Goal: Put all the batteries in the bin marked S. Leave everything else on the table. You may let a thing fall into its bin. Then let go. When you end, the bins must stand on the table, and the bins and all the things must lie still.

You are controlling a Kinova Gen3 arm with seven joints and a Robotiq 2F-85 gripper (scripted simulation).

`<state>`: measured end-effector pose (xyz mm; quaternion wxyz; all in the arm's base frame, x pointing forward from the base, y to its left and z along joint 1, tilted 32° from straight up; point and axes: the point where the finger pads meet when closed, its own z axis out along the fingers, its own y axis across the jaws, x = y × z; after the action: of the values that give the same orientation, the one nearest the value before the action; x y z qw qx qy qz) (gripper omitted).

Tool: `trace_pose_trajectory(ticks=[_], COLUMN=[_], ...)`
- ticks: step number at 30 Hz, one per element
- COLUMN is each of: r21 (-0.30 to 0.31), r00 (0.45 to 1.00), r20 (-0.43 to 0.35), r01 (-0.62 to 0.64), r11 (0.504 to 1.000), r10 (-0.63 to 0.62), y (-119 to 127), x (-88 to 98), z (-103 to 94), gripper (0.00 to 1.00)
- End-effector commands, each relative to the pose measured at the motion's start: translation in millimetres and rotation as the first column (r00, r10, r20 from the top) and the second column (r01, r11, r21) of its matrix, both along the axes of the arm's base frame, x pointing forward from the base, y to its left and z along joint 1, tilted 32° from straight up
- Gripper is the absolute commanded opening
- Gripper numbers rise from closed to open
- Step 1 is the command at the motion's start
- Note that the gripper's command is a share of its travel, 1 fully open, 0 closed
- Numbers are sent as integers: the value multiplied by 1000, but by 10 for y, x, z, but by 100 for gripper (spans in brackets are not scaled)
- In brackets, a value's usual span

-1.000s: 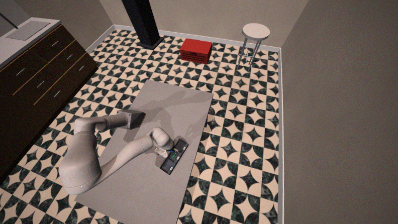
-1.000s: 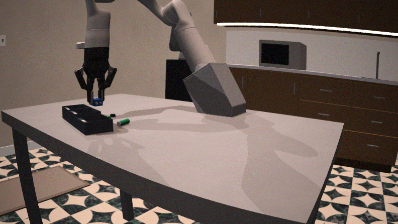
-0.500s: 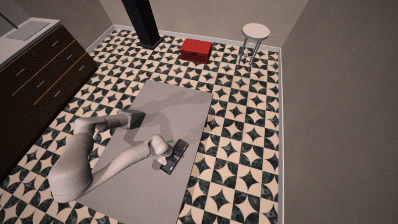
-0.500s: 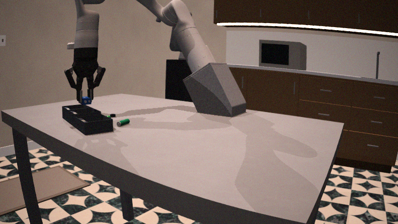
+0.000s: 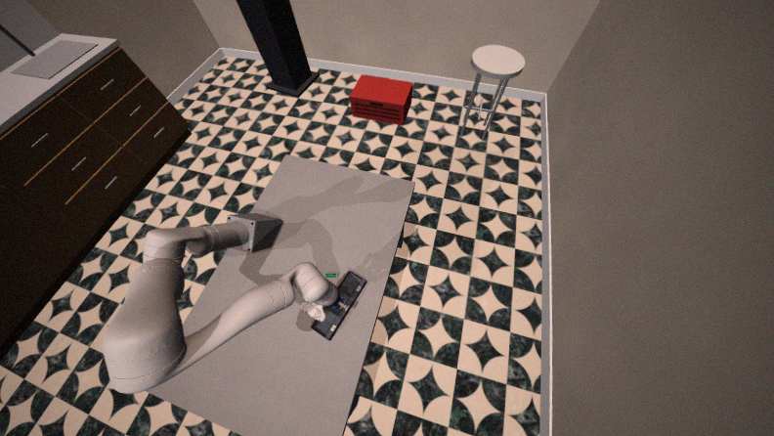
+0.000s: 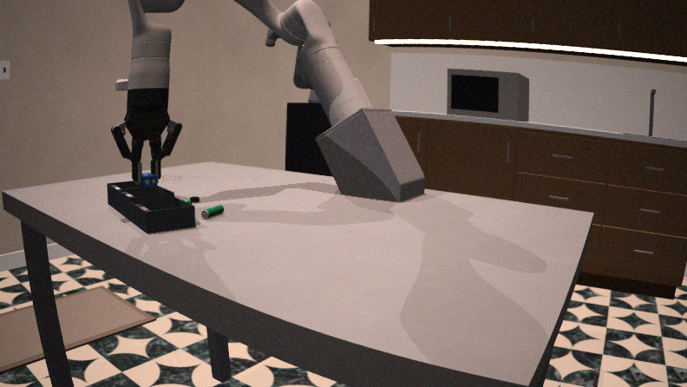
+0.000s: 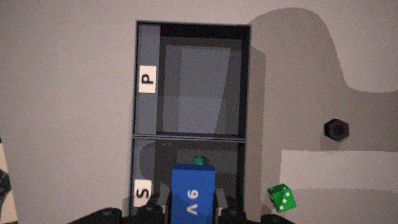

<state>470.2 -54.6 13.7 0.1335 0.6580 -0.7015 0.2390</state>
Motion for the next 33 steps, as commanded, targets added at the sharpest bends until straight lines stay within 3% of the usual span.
trace_pose_trajectory(ticks=[1, 9, 24, 25, 33], r21=[-1, -1, -1, -1, -1], r00=[1000, 1000, 1000, 1000, 1000], r20=[-5, -5, -5, -5, -5], r01=[1, 1, 1, 1, 1], r11=[1000, 1000, 1000, 1000, 1000], r10=[-1, -1, -1, -1, -1], y=[-30, -112, -102, -102, -102], x=[-10, 10, 0, 0, 0], z=[-62, -198, -208, -208, -208], gripper=[22, 22, 22, 33, 33])
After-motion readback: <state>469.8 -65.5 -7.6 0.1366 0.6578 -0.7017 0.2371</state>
